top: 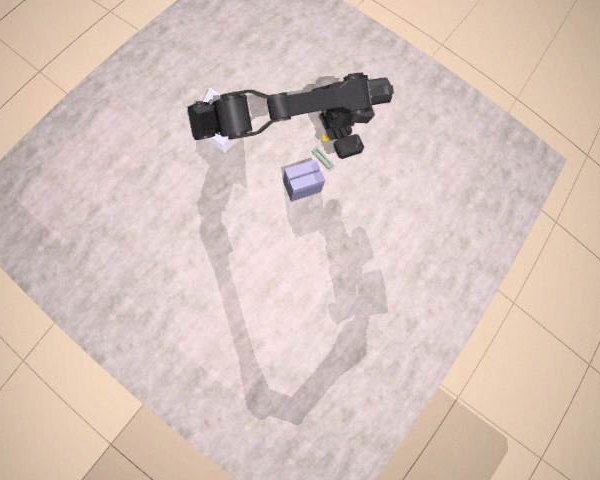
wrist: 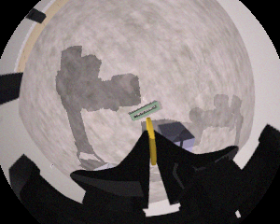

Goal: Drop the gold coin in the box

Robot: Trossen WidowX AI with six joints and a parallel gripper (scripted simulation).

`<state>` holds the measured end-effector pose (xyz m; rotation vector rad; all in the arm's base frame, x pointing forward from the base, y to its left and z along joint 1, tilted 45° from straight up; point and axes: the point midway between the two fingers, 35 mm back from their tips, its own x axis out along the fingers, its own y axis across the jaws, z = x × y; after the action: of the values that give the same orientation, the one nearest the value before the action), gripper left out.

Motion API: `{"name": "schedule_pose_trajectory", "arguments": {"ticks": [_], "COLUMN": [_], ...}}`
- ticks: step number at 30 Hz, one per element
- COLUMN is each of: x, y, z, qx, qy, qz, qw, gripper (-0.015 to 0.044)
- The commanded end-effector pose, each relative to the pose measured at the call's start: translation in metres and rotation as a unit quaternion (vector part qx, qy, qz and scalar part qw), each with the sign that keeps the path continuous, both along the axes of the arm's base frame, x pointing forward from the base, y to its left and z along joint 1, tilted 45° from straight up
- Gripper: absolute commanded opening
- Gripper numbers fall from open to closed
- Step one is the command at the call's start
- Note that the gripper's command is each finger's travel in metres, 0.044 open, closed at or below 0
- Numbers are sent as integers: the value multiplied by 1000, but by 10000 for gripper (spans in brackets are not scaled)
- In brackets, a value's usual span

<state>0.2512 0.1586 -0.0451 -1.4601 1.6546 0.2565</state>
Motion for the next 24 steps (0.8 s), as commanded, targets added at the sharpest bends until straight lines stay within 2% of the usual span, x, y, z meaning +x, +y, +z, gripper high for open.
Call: {"name": "schedule_pose_trajectory", "arguments": {"ticks": [1,24], "x": [3,12], "y": [-6,-47], "z": [8,50], "qx": [0,-1], "qy": [2,1], "qz": [1,1], "qw": [1000,1000], "gripper": [0,0]}}
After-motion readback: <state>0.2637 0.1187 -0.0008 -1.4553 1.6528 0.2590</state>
